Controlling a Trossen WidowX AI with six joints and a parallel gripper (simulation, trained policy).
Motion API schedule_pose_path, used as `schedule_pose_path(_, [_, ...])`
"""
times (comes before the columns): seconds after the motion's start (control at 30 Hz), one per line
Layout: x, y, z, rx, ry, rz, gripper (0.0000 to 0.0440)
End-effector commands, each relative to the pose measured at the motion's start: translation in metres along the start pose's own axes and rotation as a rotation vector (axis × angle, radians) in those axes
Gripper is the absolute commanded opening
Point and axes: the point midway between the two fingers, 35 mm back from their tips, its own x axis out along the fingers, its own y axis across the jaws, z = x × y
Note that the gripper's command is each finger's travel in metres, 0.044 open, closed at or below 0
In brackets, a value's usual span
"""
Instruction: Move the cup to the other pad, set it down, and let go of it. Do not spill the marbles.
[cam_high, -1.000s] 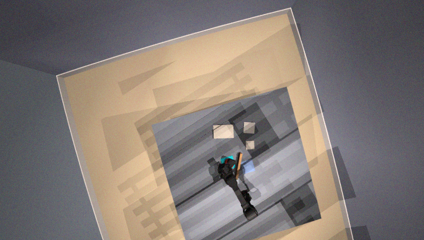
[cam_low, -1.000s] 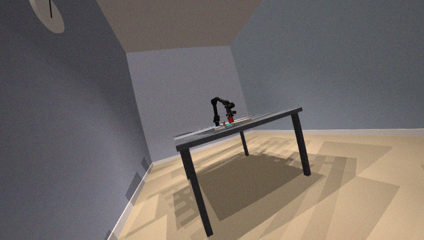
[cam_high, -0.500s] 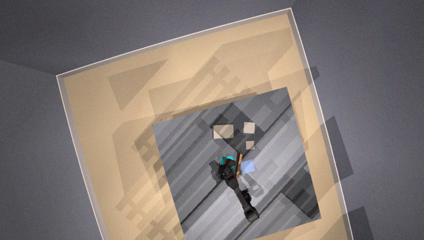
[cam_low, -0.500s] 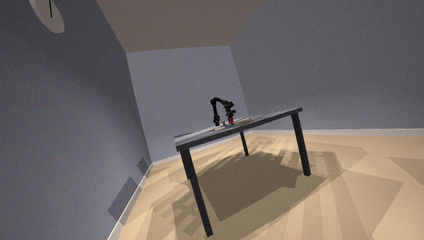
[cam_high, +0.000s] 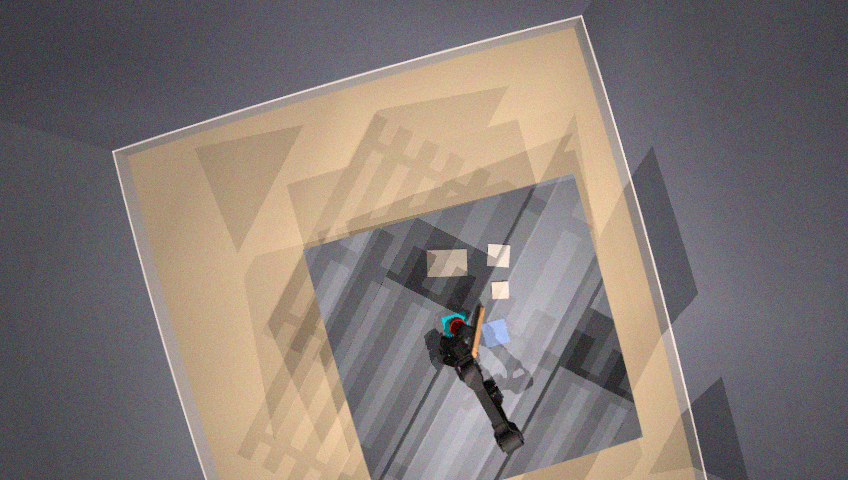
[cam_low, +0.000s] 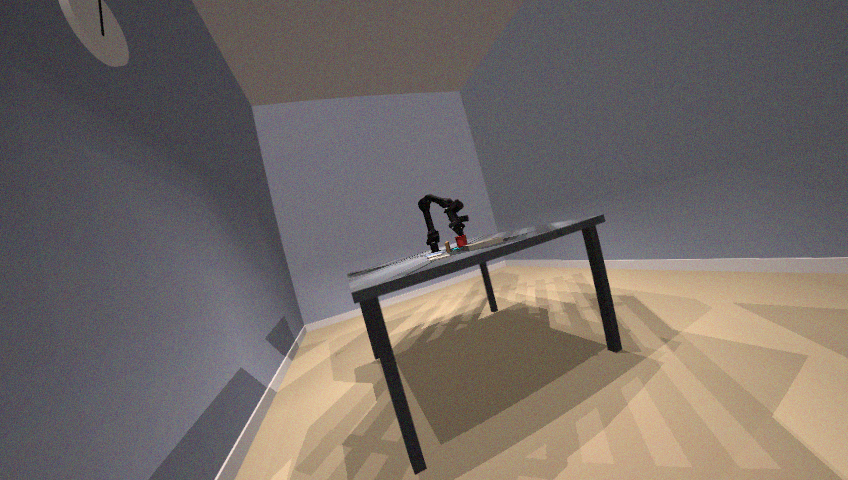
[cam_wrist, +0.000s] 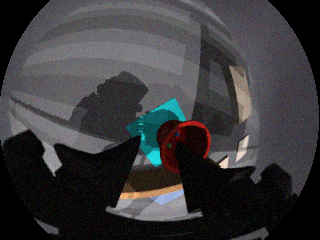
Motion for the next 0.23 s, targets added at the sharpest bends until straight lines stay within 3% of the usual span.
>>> schedule_pose_path(0.0, [-0.011,0.000,0.001,-0.003,-0.029,-0.009,0.0248])
schedule_pose_path(0.2, [-0.030,-0.002,0.006,-0.007,-0.077,-0.034,0.0291])
